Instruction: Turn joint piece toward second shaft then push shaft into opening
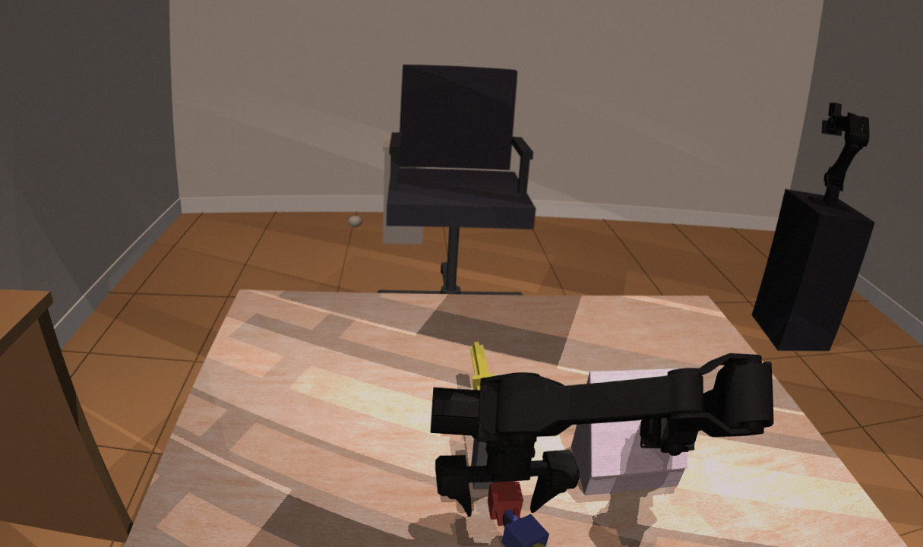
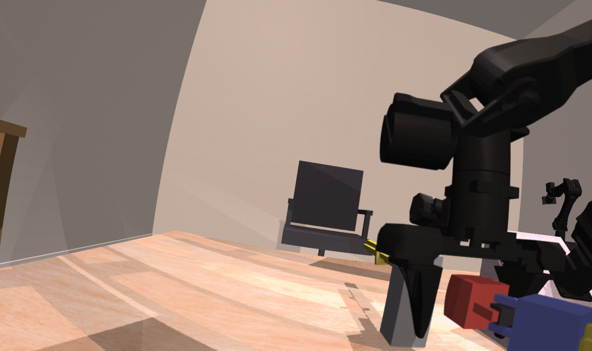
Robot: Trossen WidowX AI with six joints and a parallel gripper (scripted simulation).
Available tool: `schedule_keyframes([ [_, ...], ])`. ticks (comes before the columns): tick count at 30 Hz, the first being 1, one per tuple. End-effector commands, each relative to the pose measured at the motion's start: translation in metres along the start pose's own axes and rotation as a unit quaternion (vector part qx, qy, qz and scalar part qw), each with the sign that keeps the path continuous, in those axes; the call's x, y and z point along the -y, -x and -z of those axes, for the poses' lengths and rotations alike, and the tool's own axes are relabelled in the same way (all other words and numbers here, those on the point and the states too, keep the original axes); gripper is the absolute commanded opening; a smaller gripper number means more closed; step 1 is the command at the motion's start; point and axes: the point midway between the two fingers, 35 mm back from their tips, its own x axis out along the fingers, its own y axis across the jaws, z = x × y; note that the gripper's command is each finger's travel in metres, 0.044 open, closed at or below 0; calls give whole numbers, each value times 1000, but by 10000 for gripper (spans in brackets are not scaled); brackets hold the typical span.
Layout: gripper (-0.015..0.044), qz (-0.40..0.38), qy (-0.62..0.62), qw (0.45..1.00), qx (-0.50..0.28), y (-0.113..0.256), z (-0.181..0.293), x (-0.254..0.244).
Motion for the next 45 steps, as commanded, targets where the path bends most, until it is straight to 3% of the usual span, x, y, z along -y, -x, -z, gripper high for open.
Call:
schedule_keyframes([
  [1, 440, 0, 1, 1000, 0, 0, 0, 0],
  [6, 440, 1, 1, 1000, 11, 2, 0, 0],
  [14, 440, -3, -1, 992, 125, 29, 5, 0],
  [22, 440, -2, 9, 992, 127, 32, 5, 0],
  [33, 440, 4, 190, 976, 109, 73, 4, -4],
  [45, 440, -2, 384, 919, 93, 118, 4, -3],
])
